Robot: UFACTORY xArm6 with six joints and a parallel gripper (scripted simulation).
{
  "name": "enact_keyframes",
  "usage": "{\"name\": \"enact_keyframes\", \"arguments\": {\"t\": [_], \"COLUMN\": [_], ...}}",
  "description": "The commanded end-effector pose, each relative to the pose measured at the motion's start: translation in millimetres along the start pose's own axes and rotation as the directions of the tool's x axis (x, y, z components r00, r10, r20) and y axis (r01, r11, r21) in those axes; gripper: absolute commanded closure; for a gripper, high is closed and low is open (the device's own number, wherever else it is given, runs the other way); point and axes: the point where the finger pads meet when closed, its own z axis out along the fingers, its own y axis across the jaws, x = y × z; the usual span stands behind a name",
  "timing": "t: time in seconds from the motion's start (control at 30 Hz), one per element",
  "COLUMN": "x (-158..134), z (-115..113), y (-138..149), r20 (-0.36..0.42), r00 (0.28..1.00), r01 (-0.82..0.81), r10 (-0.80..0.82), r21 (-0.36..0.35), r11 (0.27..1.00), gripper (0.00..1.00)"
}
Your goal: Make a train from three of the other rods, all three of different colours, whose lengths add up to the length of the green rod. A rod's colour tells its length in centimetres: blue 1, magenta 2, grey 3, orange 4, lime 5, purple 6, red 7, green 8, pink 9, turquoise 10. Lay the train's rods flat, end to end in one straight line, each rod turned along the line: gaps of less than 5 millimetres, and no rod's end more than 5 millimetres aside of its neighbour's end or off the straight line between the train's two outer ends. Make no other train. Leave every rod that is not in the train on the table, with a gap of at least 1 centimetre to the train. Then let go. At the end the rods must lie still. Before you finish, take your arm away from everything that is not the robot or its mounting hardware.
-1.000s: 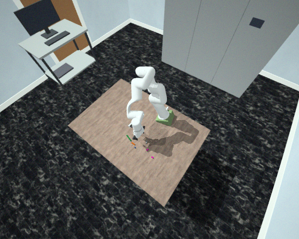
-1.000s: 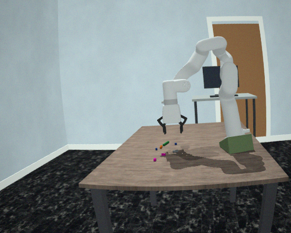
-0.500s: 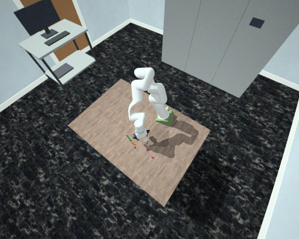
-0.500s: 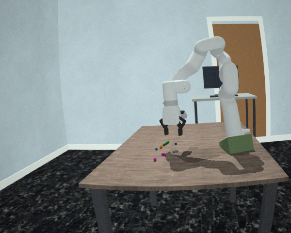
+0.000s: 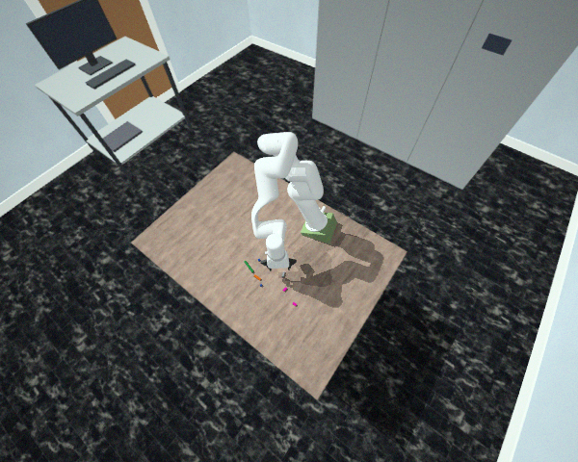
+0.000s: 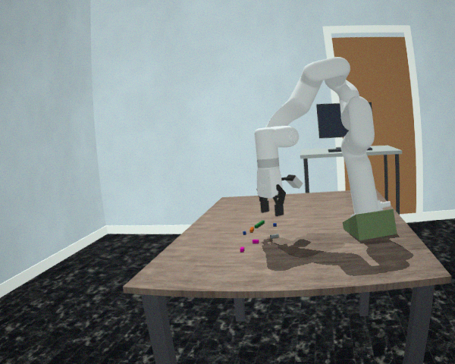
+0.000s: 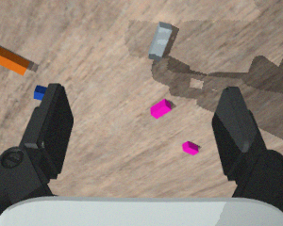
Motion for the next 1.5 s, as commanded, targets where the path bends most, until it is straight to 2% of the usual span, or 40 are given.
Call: {"name": "enact_keyframes", "arguments": {"t": [0.0,0.23,0.47,0.5,1.47], "x": [-4.3,-6.6,-7.0,-7.0,-7.0], "z": [0.4,1.5,1.7,1.7,1.7], "y": [6.5,12.3,13.4,13.4,13.4], "r20": [0.002,0.004,0.004,0.004,0.004], "r00": [0.991,0.973,0.968,0.968,0.968], "r01": [-0.134,-0.232,-0.25,-0.25,-0.25], "r10": [0.134,0.232,0.25,0.25,0.25], "r21": [0.024,0.024,0.024,0.024,0.024], "r11": [0.991,0.973,0.968,0.968,0.968], "gripper": [0.0,0.0,0.0,0.76,0.76]}}
